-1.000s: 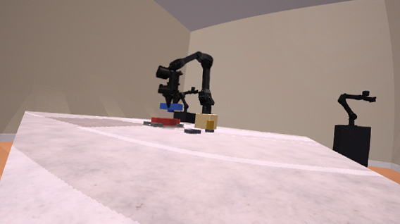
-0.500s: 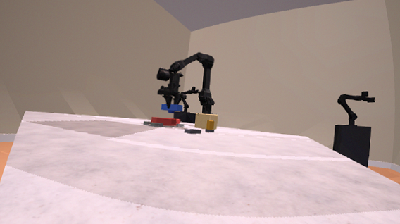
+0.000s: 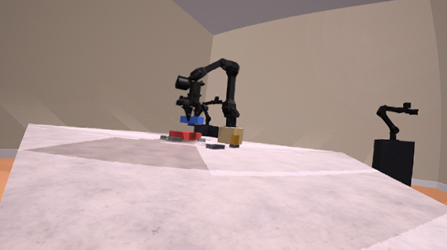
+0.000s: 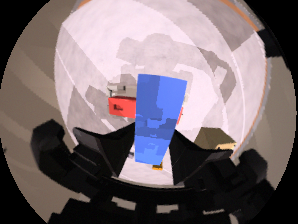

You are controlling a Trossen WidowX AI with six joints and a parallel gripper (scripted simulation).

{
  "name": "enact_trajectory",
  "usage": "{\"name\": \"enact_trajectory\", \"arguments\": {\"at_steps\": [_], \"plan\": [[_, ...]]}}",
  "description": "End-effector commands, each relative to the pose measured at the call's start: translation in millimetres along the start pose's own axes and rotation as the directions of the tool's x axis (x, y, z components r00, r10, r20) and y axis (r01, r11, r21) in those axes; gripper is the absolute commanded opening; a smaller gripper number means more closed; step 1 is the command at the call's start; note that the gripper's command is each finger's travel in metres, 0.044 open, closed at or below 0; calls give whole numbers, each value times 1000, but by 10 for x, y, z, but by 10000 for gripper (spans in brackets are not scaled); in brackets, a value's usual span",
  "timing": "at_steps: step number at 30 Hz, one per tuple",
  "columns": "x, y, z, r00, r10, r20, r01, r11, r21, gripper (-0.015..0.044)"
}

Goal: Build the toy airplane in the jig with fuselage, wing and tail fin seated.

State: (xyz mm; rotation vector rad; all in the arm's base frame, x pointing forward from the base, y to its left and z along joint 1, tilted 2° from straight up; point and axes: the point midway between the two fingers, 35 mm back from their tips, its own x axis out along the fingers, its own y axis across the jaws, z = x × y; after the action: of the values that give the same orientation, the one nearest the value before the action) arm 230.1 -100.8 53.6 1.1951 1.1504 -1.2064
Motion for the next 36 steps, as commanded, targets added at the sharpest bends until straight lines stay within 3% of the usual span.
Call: {"name": "enact_trajectory", "arguments": {"at_steps": [1,36], "plan": [[-17,8,0,1000,10,1,-10,1000,4,195],[367,24,0,1000,10,1,-10,1000,4,195]]}}
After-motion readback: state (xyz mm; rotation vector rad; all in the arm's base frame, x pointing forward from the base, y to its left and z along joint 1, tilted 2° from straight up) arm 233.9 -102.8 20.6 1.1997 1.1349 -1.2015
